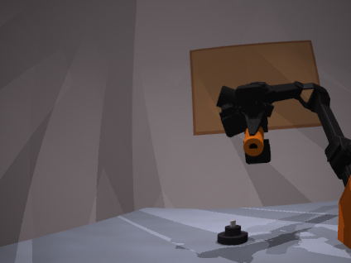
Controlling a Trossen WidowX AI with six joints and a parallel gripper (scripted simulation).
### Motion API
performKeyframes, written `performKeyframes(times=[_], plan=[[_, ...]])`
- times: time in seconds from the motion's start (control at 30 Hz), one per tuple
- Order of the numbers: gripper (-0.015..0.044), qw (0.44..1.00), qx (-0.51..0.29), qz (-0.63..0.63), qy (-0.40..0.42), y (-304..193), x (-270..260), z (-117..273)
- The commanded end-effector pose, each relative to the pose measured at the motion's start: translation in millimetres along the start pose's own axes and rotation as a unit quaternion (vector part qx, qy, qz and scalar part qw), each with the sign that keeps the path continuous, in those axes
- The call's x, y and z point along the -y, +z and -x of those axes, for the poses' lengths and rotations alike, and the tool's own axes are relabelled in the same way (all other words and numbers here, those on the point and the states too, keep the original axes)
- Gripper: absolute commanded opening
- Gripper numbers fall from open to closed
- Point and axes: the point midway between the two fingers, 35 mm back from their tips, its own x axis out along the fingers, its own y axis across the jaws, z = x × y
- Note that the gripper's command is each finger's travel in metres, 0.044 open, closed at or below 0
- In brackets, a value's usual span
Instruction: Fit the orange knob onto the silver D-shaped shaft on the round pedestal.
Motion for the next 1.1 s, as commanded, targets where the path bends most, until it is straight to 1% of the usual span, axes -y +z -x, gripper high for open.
performKeyframes(times=[0.0,0.97,1.07], plan=[[0.0,1.0,0.0,0.001,-0.002,-0.1,-0.6,-0.2],[0.0,1.0,0.0,0.002,0.004,-0.7,1.1,-1.6],[0.0,1.0,-0.001,0.004,-0.01,-1.3,4.4,-5.2]])
